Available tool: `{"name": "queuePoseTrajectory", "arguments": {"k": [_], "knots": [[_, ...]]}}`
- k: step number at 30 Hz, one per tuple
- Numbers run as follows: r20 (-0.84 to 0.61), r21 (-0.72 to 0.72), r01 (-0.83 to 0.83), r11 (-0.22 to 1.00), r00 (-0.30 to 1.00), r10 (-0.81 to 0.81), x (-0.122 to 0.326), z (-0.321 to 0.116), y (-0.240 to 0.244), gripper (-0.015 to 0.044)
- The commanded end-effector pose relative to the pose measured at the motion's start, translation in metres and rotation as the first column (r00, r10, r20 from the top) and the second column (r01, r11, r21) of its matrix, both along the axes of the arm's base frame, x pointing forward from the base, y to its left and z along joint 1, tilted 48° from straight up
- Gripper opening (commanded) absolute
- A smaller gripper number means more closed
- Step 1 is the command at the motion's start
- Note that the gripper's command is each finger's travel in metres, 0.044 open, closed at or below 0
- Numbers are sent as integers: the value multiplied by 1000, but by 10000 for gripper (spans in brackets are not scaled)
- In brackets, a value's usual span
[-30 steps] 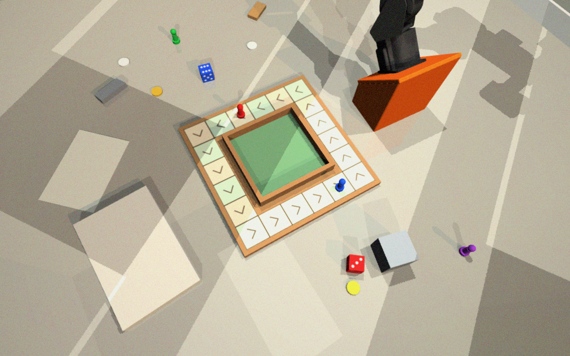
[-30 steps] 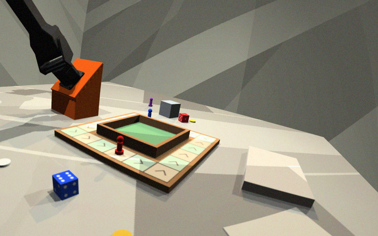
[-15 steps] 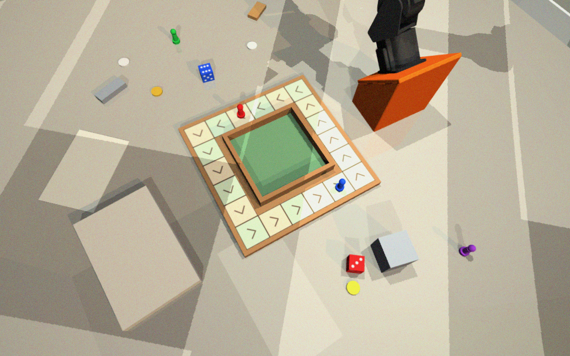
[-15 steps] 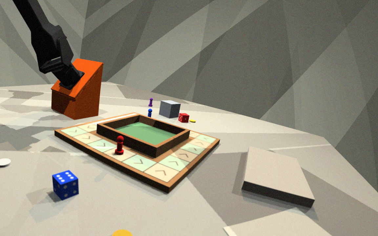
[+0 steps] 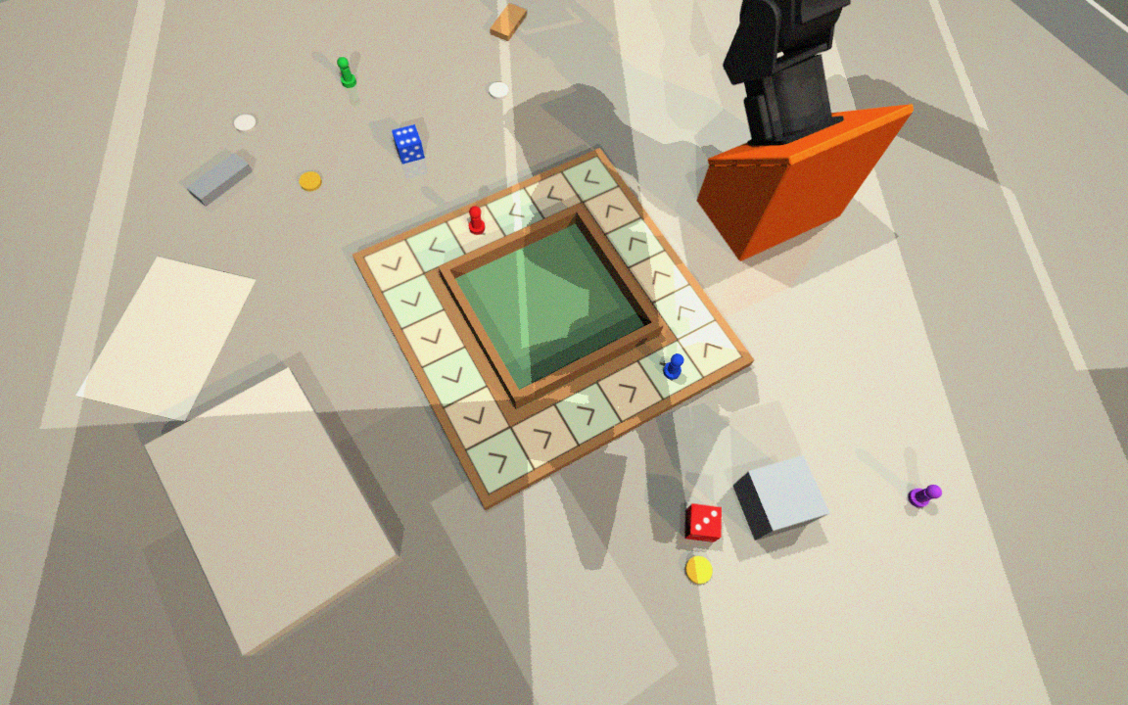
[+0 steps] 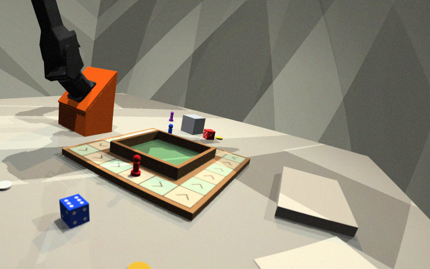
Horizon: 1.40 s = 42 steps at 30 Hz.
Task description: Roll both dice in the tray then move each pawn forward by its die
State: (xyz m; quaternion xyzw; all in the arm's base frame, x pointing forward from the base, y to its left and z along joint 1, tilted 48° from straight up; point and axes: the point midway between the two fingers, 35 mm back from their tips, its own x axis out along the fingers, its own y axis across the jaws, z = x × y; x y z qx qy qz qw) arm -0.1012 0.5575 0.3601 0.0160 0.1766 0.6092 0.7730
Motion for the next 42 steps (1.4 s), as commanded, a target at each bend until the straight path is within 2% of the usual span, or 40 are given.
{"name": "queuePoseTrajectory", "arguments": {"k": [1,10,20,26,32,37,42], "knots": [[-36,-98,67,993,997,-71,27,-45,13,275],[-115,-369,266,890,938,-328,118,-170,22,275],[-88,-629,485,608,733,-675,222,-308,-21,275],[-5,-744,562,362,537,-844,275,-382,-77,275],[124,-810,580,80,304,-945,314,-445,-149,275],[263,-822,542,-172,94,-960,334,-489,-219,275],[422,-785,452,-424,-112,-900,340,-524,-296,275]]}}
